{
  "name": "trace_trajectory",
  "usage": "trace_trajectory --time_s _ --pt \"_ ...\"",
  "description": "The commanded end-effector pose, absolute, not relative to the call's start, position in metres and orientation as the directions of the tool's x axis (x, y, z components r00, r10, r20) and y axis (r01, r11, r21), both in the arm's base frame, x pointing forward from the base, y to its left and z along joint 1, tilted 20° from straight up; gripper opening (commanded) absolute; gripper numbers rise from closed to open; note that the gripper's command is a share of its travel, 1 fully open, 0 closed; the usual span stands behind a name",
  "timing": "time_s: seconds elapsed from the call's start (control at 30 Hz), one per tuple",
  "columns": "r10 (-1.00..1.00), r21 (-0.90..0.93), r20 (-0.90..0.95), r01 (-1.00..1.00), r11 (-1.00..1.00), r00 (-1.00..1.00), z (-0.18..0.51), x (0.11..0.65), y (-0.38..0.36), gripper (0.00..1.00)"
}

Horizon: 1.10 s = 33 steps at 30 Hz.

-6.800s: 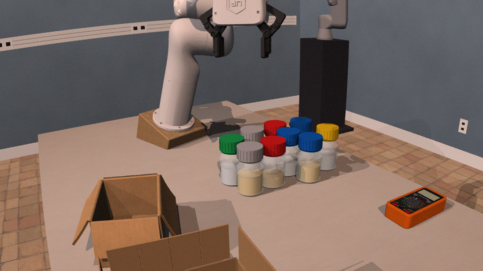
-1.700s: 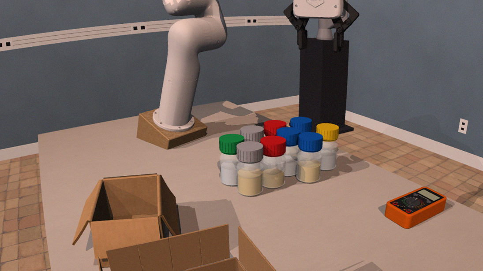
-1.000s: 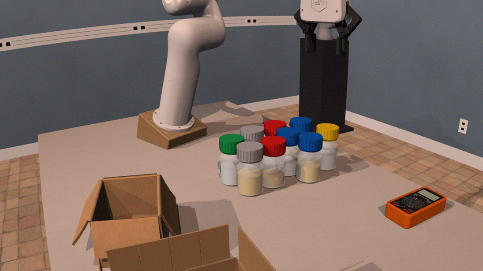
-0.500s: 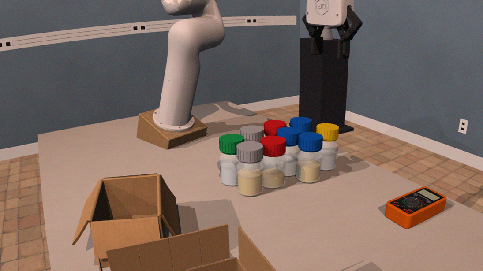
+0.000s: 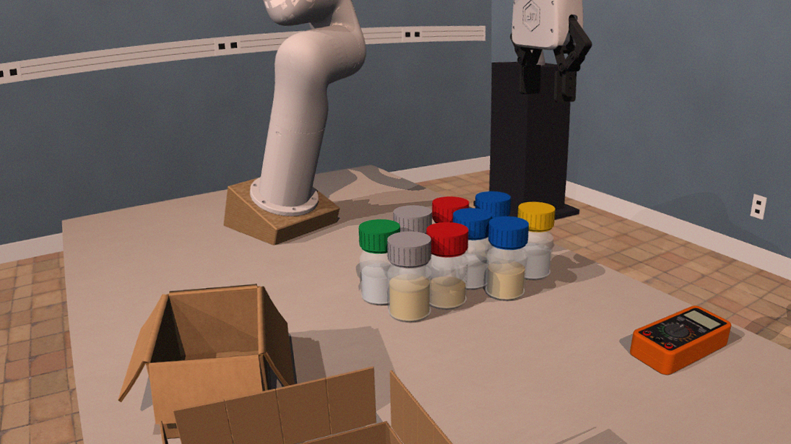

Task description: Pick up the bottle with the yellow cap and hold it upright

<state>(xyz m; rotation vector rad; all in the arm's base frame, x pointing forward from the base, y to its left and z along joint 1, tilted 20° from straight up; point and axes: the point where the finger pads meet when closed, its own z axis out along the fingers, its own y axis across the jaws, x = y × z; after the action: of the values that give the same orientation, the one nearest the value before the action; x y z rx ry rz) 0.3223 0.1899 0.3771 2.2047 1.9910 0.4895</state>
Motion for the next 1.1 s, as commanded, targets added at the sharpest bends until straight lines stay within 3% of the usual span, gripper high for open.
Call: trace_trajectory --time_s 0.0,0.3,1.07 --pt "0.983 0.310 0.159 0.941 -0.136 0.090 0.378 0.322 0.192 0.79" --pt "0.941 0.277 0.213 0.907 -0.317 0.263 0.372 0.318 0.210 0.79" --pt "0.860 0.231 0.265 0.837 -0.495 0.435 0.365 0.312 0.229 0.79"
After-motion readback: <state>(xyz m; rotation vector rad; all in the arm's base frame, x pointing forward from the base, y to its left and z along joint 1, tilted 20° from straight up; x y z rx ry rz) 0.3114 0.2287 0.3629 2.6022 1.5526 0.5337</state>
